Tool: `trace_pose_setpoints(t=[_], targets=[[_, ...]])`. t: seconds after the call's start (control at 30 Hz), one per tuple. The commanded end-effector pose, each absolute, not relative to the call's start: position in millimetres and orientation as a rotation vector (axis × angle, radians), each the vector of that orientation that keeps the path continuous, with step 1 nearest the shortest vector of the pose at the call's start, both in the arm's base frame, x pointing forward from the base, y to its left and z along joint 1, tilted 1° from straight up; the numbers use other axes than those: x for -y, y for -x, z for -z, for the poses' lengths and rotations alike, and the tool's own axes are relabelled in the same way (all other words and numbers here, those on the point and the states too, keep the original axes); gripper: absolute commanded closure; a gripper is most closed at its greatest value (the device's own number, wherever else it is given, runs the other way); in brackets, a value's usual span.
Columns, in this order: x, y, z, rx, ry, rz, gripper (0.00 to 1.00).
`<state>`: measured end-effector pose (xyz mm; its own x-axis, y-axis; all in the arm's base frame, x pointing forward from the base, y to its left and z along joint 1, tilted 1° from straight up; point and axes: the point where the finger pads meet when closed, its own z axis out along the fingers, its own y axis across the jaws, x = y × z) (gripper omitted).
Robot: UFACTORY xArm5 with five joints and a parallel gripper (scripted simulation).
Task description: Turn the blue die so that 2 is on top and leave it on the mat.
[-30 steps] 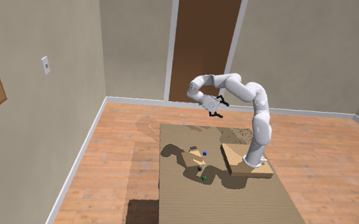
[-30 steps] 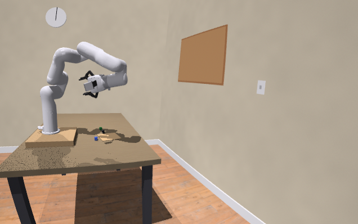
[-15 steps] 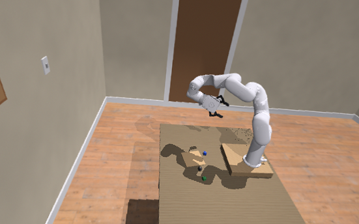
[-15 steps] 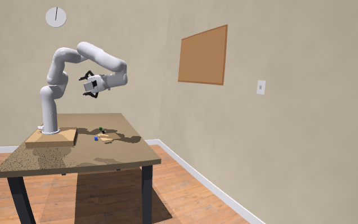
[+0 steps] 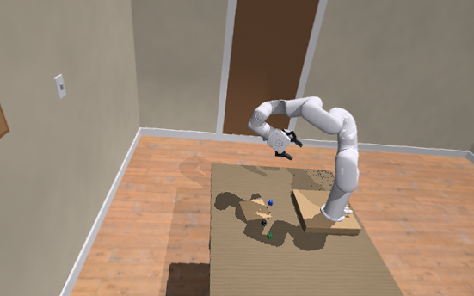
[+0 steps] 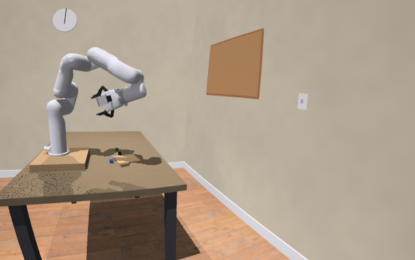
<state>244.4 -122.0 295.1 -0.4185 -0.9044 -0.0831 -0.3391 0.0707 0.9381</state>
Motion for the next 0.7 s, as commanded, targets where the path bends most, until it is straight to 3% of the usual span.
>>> trace_pose_setpoints(t=[0.0, 0.1, 0.57, 0.67], targets=[[117, -245, -272, 1.947, -1.172, 1.167, 0.00], [116, -245, -271, 1.954, -1.168, 1.157, 0.00], [104, -256, -205, 2.347, -0.913, 0.676, 0.00], [104, -256, -204, 2.356, -0.907, 0.666, 0.00]])
